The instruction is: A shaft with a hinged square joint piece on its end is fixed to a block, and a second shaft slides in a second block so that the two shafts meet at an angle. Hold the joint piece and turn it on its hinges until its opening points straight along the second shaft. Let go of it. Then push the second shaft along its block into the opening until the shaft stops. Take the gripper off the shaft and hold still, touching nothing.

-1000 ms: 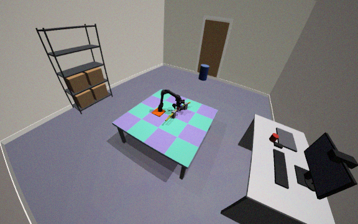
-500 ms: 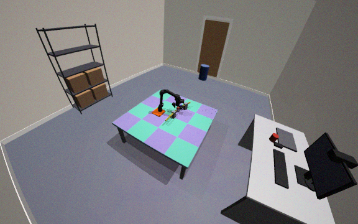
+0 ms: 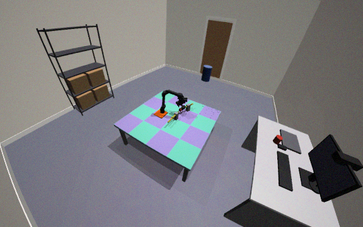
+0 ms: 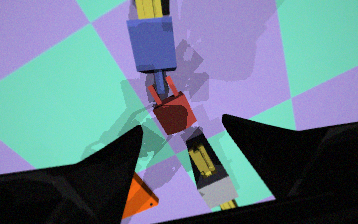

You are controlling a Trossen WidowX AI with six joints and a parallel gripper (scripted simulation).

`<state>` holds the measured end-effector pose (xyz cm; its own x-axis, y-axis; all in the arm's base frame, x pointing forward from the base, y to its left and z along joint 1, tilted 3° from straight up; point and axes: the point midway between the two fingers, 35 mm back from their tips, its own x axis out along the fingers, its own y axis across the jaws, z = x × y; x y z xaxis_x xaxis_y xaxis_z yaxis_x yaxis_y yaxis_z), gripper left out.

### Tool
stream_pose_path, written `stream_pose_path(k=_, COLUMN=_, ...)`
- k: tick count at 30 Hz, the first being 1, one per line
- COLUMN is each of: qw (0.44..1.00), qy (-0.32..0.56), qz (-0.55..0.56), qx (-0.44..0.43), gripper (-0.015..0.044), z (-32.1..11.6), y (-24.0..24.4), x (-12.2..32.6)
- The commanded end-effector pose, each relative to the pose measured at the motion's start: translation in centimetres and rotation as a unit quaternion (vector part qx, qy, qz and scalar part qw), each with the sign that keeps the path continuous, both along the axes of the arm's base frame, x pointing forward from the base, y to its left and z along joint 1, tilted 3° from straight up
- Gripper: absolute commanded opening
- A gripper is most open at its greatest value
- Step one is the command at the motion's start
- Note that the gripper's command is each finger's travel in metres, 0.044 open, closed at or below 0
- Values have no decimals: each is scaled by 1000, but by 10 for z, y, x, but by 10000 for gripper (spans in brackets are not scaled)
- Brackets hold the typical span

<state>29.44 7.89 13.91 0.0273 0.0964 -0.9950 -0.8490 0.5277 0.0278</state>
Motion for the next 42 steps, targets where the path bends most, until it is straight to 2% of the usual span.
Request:
stream_pose_path(k=1, qw=997, qy=-5, qz=-76, qx=-3, gripper=440, z=22, y=2, x=2)
stream_pose_path(k=20, qw=926, qy=-6, qz=-377, qx=-8, gripper=440, z=93, y=3, x=-8)
stream_pose_path(k=32, qw=925, qy=-2, qz=-381, qx=-5, gripper=440, z=93, y=2, x=-8)
stream_pose_path(k=42, qw=852, qy=41, qz=-522, qx=23, gripper=440, z=82, y=-14, x=-8)
